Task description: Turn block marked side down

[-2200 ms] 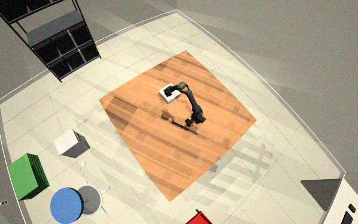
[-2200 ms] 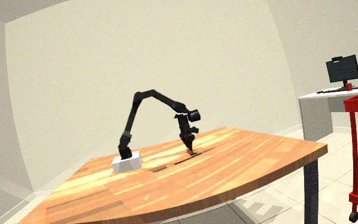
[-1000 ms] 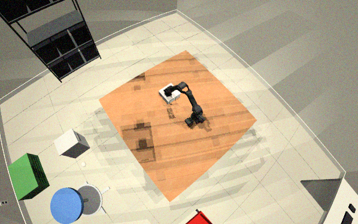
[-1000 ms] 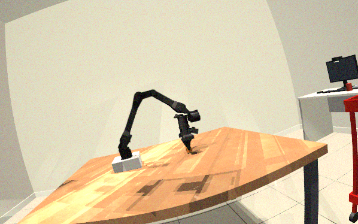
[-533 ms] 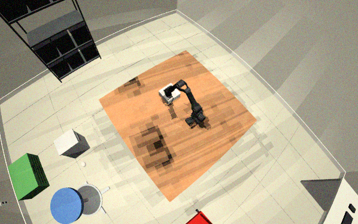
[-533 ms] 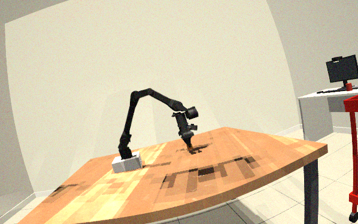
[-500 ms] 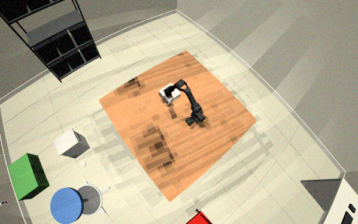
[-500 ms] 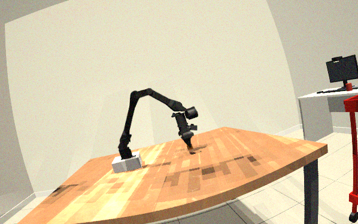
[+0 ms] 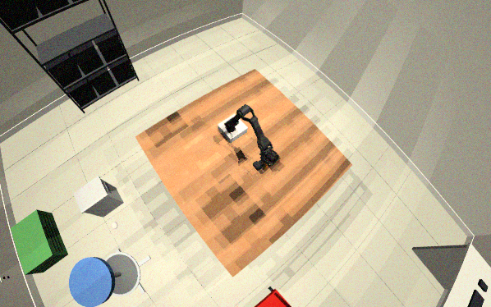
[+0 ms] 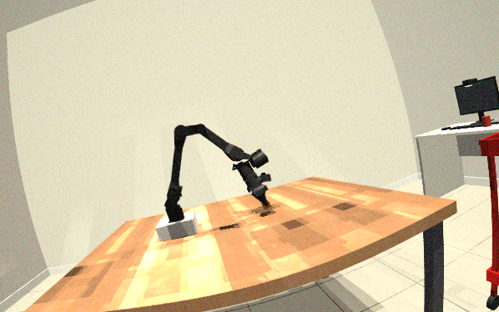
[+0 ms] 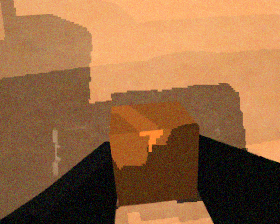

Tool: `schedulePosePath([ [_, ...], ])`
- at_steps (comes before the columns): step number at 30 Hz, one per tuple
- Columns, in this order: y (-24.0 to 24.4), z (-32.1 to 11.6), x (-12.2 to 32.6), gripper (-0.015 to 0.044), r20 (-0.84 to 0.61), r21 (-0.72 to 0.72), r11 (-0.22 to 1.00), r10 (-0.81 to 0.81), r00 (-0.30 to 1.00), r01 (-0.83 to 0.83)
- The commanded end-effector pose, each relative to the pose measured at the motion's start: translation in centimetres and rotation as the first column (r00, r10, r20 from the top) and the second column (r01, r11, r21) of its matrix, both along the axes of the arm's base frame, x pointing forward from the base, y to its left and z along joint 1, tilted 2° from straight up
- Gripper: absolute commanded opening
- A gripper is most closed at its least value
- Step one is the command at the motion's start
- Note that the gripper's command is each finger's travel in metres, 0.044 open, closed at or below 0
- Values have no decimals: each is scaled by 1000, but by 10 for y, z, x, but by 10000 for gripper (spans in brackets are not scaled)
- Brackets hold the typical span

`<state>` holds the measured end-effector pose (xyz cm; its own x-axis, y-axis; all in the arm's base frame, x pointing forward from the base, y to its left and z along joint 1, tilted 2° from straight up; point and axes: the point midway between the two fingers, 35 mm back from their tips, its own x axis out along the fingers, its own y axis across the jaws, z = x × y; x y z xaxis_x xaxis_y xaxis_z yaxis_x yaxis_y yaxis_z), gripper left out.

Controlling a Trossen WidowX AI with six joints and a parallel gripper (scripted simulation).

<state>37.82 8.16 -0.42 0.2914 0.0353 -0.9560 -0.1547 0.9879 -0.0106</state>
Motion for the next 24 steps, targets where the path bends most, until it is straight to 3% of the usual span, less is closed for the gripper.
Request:
schedulePosePath([
  [1, -1, 1, -1, 0, 77, 8, 1000, 3, 997, -3],
  [24, 0, -11, 1, 0, 305, 44, 999, -1, 952, -13],
])
